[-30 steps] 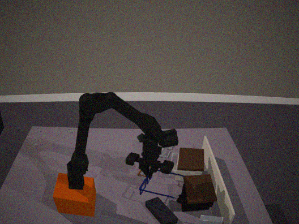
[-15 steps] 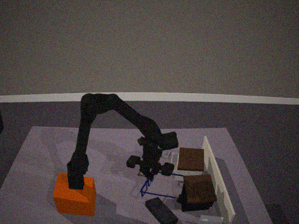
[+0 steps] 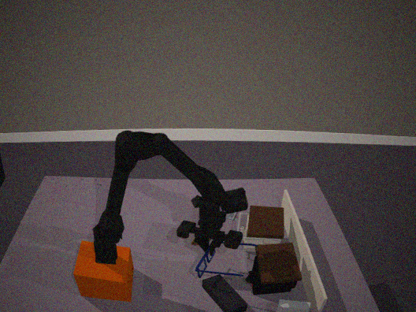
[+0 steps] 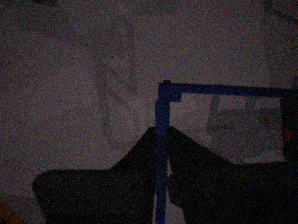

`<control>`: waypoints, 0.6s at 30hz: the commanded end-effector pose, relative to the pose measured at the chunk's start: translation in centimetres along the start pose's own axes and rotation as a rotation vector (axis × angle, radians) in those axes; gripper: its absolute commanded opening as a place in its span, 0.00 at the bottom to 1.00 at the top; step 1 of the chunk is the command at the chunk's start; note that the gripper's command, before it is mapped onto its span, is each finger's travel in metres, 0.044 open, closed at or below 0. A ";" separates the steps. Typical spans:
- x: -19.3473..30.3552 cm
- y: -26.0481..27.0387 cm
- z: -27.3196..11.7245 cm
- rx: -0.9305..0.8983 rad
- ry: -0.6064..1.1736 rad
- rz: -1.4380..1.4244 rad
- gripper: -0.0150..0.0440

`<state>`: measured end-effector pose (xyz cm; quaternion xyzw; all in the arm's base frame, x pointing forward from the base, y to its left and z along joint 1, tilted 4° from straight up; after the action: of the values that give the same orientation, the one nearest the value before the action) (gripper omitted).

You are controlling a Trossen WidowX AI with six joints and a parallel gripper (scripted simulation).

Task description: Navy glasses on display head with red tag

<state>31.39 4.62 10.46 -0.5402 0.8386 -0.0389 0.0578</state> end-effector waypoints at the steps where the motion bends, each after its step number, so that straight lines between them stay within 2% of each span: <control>1: 0.4 0.6 1.3 -0.032 0.019 0.000 0.25; 18: 0.5 0.8 3.3 -0.033 0.019 0.000 0.25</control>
<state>31.74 4.56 8.74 -0.5386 0.8388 -0.0457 0.0658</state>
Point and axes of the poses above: the point midway between the two fingers, 35 mm back from their tips, its own z axis out along the fingers, its own y axis across the jaws, x = y × z, the point moved 8 cm from there along -z, back along the fingers, and after that the axes turned 5 degrees about -z, right-handed, at the moved point
